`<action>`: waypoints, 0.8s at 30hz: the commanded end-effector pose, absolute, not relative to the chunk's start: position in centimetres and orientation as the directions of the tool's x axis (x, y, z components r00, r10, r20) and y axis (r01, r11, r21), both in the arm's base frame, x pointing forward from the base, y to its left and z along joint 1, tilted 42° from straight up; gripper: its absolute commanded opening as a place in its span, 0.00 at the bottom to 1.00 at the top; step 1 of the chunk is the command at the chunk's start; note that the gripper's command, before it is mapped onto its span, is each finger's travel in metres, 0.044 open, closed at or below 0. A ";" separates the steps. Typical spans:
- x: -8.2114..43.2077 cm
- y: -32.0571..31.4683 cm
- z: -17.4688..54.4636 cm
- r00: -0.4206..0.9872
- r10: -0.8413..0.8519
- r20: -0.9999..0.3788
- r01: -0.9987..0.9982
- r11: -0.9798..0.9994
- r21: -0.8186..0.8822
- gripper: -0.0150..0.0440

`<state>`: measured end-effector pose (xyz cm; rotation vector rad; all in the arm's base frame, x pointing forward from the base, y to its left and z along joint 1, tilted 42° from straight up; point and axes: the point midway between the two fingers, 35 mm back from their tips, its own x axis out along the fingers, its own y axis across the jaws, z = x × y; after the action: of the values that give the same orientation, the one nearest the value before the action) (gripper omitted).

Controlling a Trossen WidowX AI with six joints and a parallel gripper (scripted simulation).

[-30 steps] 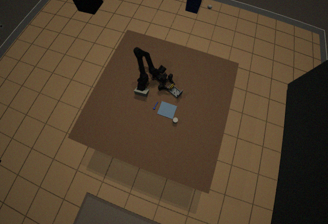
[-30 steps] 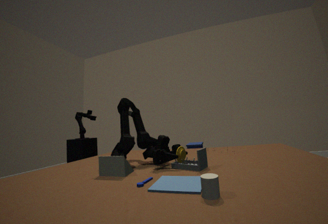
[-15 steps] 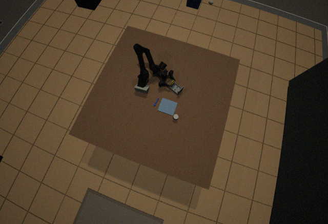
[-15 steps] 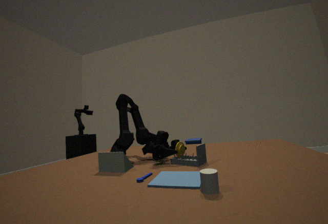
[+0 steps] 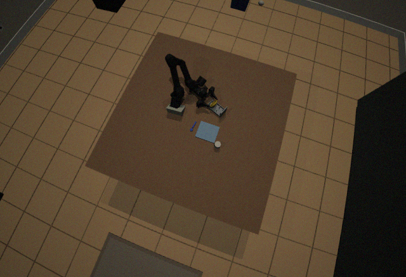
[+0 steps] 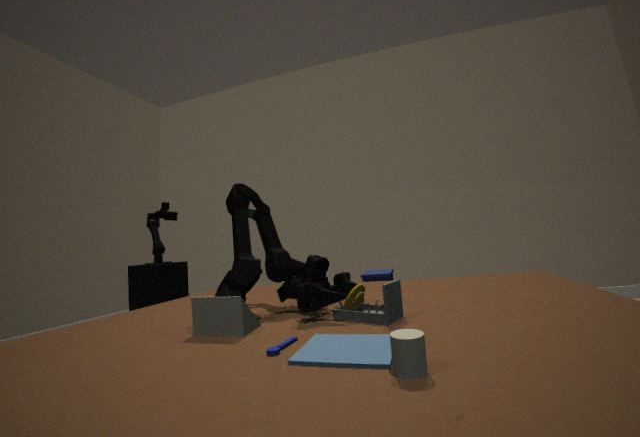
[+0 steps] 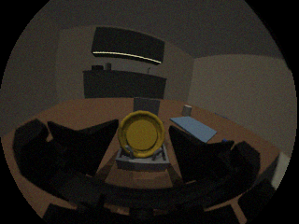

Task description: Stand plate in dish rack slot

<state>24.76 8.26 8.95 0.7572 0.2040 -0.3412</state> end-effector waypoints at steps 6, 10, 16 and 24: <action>26.1 5.7 12.1 0.919 -0.237 -0.316 0.390 0.673 0.629 0.93; 26.2 2.8 15.2 0.920 -0.243 -0.307 0.388 0.680 0.623 0.93; 26.4 0.2 17.6 0.926 -0.251 -0.284 0.376 0.695 0.613 0.93; 26.9 -0.5 16.9 0.899 -0.258 -0.353 0.418 0.743 0.523 0.93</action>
<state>26.49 0.01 16.83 0.6837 0.2254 -0.3648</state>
